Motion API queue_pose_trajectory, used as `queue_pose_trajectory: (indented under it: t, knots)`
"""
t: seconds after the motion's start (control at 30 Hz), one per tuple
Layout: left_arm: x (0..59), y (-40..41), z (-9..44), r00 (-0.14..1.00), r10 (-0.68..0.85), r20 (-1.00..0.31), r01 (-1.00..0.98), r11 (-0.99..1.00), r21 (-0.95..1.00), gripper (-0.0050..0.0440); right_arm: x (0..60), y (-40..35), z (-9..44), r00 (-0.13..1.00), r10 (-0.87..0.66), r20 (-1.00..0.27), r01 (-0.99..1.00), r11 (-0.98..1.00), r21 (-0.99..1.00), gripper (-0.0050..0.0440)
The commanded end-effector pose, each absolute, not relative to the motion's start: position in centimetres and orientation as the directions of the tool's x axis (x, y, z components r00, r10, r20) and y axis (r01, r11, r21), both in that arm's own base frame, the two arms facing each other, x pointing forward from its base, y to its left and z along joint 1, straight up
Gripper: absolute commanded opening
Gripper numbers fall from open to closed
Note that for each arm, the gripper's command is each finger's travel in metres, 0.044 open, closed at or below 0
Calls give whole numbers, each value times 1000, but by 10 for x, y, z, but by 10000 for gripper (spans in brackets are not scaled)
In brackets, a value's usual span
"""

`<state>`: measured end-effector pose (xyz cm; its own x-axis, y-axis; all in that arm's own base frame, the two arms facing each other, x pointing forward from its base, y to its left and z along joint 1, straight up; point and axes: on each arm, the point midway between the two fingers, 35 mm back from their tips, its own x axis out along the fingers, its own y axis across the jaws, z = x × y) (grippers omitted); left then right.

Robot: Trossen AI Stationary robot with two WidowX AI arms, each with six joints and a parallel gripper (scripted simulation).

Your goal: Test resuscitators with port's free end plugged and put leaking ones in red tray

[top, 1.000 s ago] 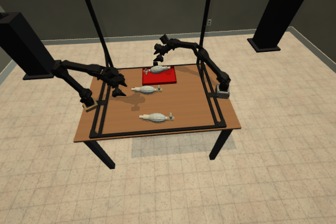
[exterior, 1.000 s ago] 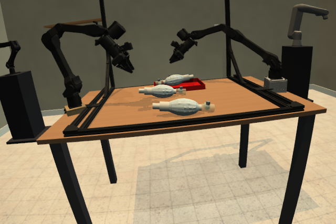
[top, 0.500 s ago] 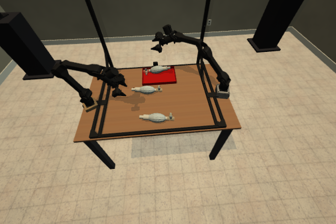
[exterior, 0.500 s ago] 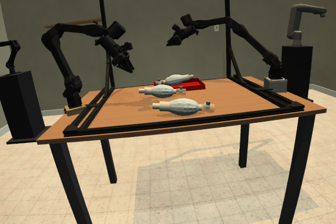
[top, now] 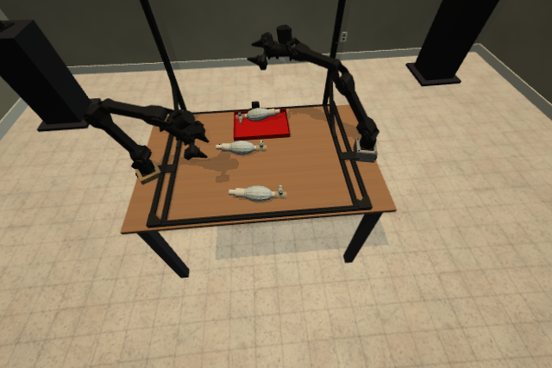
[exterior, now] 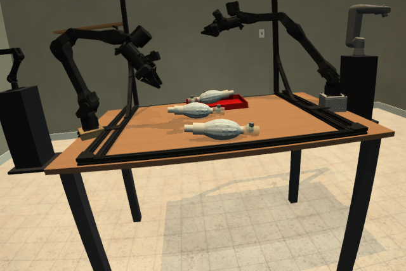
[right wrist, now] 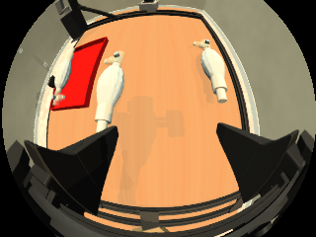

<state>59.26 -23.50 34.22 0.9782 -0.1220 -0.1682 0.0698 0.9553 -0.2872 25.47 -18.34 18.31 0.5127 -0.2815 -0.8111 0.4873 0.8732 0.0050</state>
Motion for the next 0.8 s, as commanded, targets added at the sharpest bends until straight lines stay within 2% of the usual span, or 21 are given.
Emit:
queue_pose_trajectory:
  t: [0.0,0.1,0.3,0.67,0.77]
  knots:
    - [572,-229,409,988,-152,-22,138,939,-316,440,254,-184,183,512,-282,-811,489,873,5,440]
    - [558,-225,446,983,-167,70,181,929,-323,440,254,-184,183,512,-282,-811,489,873,5,440]
    - [558,-225,446,983,-167,70,181,929,-323,440,254,-184,183,512,-282,-811,489,873,5,440]
    - [487,-199,571,902,-182,391,317,894,-316,440,255,-184,183,513,-281,-811,488,873,6,440]
    - [487,-199,571,902,-182,391,317,894,-316,440,255,-184,183,513,-281,-811,488,873,6,440]
